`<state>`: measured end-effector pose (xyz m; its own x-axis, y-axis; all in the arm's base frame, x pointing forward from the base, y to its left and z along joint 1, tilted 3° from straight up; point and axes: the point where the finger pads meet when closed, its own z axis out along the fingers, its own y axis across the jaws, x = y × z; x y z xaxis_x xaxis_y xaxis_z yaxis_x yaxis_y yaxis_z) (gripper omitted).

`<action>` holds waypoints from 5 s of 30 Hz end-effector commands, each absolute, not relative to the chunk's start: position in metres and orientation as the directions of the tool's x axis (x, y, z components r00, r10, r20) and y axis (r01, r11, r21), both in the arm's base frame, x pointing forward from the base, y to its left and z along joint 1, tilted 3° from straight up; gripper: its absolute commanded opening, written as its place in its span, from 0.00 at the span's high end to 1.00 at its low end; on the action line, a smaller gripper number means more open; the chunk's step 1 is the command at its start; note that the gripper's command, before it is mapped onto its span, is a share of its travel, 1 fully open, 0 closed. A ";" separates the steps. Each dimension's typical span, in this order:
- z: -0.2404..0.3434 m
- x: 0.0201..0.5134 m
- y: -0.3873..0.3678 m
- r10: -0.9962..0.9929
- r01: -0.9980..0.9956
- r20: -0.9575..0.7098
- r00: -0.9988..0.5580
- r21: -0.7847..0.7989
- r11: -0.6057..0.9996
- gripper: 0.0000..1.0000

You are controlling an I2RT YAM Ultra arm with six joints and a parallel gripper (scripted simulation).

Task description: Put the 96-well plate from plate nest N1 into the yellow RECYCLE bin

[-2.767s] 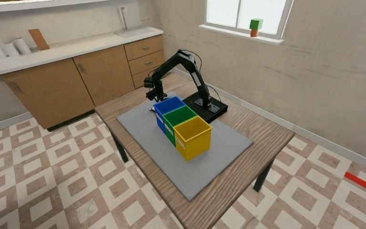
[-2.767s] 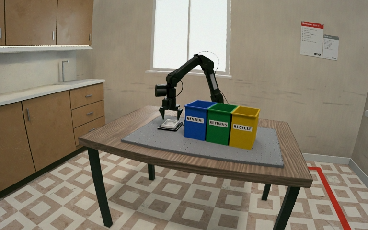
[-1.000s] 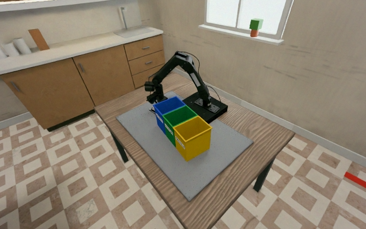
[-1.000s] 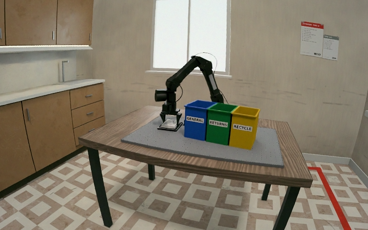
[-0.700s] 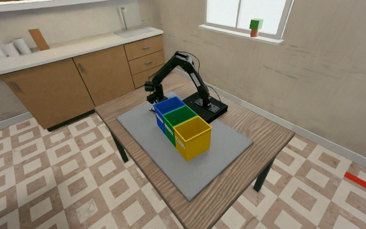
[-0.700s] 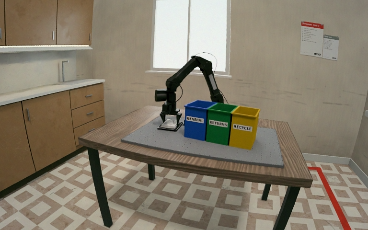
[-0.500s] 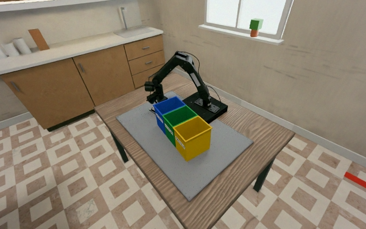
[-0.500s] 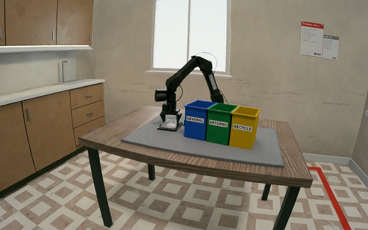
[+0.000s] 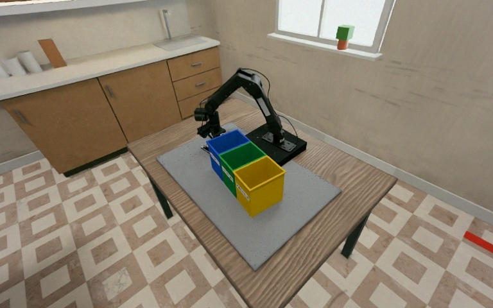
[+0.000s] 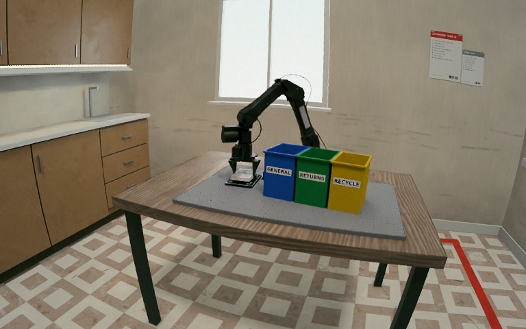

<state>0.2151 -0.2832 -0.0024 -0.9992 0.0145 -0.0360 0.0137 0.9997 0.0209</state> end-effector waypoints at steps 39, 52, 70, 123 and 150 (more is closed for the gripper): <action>0.079 0.215 -0.291 0.018 0.019 -0.075 -0.997 -0.004 1.000 1.00; 0.097 0.214 -0.291 0.018 0.019 -0.075 -0.997 -0.004 1.000 1.00; 0.124 0.212 -0.291 0.018 0.019 -0.074 -0.997 -0.004 1.000 1.00; 0.172 0.209 -0.290 0.018 0.017 -0.056 -0.998 0.013 1.000 1.00; 0.170 0.221 -0.255 0.238 0.237 -0.060 -0.969 0.025 0.971 1.00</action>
<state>0.2146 -0.2608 0.1600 -0.9841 0.1771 -0.0159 0.1762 0.9833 0.0463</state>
